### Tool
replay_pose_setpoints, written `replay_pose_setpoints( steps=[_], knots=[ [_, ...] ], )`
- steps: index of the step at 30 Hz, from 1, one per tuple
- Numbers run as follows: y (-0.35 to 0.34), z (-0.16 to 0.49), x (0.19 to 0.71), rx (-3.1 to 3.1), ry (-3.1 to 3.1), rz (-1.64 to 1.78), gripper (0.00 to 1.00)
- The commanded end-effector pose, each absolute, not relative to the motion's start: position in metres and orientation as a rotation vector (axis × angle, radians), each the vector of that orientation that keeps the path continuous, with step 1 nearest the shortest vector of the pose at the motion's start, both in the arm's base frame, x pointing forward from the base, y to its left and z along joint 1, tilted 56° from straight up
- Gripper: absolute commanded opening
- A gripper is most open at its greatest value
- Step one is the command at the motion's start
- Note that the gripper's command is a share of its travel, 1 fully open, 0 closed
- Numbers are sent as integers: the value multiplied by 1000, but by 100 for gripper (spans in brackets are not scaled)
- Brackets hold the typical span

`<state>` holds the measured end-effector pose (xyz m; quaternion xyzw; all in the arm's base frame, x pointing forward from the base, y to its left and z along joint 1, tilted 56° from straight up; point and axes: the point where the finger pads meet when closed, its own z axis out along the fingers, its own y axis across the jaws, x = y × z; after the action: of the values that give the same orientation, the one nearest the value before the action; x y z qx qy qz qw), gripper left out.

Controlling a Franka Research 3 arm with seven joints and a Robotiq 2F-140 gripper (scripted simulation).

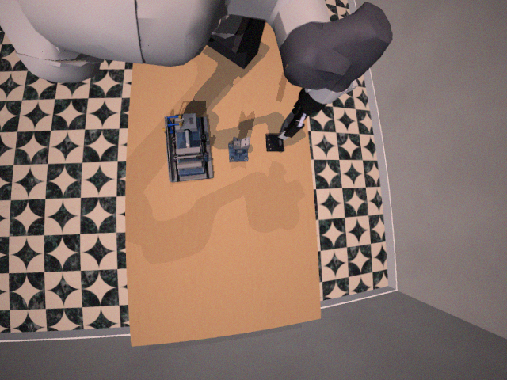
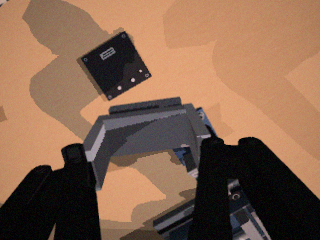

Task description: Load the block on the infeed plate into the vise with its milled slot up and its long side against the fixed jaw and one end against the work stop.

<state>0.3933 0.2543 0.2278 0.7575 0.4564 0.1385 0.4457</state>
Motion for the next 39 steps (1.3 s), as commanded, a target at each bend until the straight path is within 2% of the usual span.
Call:
replay_pose_setpoints(
  steps=[1, 39],
  knots=[
    [252, 233, 393, 1942, 1010, 404, 0],
    [233, 307, 396, 2180, 272, 762, 0]
  ],
)
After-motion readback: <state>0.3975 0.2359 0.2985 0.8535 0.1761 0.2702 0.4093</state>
